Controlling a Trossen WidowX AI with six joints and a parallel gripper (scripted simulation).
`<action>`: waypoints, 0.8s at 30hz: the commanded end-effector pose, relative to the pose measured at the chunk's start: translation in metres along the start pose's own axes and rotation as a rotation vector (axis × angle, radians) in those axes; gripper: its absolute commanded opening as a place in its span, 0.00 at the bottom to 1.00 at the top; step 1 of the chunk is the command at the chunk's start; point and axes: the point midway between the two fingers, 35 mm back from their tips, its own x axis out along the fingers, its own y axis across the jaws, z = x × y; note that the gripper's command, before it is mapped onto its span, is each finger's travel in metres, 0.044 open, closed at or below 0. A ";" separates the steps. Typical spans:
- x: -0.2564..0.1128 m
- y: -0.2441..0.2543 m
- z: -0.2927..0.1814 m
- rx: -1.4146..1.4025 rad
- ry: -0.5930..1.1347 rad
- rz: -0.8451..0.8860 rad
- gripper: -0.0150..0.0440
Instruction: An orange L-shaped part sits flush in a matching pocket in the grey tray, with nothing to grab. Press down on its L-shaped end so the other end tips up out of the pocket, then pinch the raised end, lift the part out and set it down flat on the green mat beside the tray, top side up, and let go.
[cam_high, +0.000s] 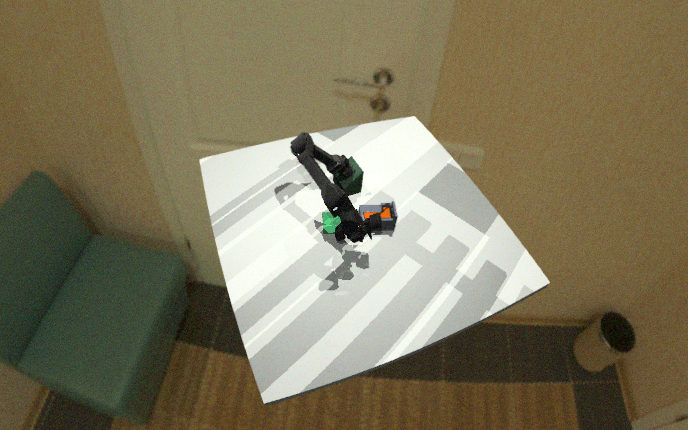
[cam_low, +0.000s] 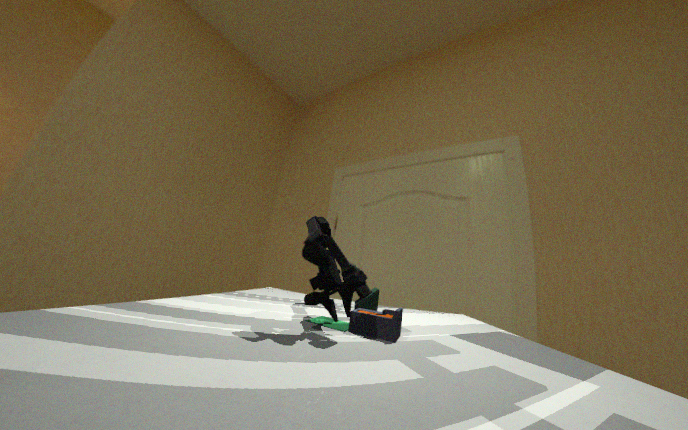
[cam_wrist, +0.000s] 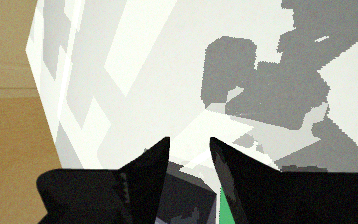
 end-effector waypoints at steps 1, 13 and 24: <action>0.003 0.054 -0.026 0.013 0.128 -0.065 0.56; -0.022 0.162 -0.124 -0.046 0.152 -0.471 0.56; -0.026 0.170 -0.134 -0.058 0.116 -0.517 0.56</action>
